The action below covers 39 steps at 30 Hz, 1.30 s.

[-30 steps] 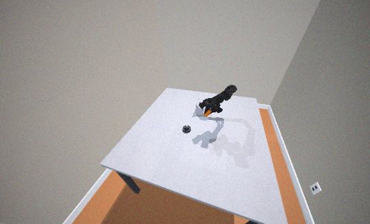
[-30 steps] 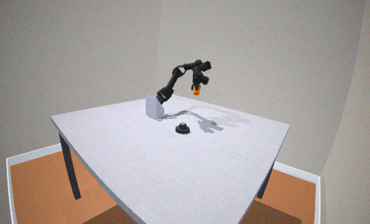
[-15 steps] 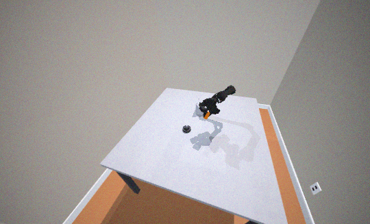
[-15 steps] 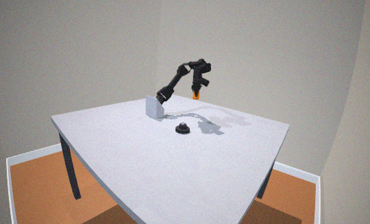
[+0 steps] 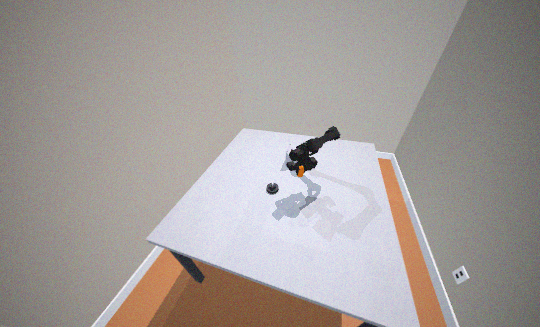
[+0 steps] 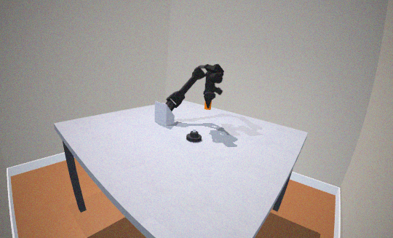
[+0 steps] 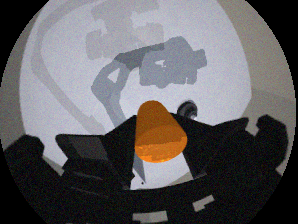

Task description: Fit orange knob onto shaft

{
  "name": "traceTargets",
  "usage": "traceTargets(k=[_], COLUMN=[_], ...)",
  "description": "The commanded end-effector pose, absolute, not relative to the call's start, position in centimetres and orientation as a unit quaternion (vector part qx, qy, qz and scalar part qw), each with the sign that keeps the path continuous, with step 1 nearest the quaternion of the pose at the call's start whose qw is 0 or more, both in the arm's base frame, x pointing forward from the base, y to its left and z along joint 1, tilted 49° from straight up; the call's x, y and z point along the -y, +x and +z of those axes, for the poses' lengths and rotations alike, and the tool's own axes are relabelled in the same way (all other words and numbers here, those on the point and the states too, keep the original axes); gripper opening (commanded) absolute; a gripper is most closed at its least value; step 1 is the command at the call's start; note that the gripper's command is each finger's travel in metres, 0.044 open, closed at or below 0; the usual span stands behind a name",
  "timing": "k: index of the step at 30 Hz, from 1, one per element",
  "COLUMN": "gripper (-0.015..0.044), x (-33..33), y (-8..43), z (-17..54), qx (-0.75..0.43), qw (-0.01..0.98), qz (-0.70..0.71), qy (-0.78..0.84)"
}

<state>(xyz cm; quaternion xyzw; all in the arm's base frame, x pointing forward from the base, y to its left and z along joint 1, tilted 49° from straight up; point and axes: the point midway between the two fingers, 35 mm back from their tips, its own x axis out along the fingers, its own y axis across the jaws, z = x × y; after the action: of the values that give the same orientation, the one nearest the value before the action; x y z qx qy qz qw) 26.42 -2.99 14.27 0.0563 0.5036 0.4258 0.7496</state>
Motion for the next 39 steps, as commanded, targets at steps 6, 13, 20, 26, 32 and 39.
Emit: traceTargets(k=[6,13,20,26,32,39], gripper=[0.0,0.0,0.0,0.0,0.0,0.0026], x=[1.7,-0.6,-3.0,-5.0,-6.6,-6.5], y=[27.3,28.2,28.9,29.5,29.9,29.9], z=[12.8,10.4,8.1,6.2,4.8,5.0], qx=[-0.498,-0.497,-0.495,-0.493,-0.491,-0.49], qw=[0.744,0.743,0.74,0.737,0.735,0.735], qz=[0.441,0.444,0.45,0.457,0.463,0.463], qy=[0.063,0.063,0.066,0.07,0.073,0.069])
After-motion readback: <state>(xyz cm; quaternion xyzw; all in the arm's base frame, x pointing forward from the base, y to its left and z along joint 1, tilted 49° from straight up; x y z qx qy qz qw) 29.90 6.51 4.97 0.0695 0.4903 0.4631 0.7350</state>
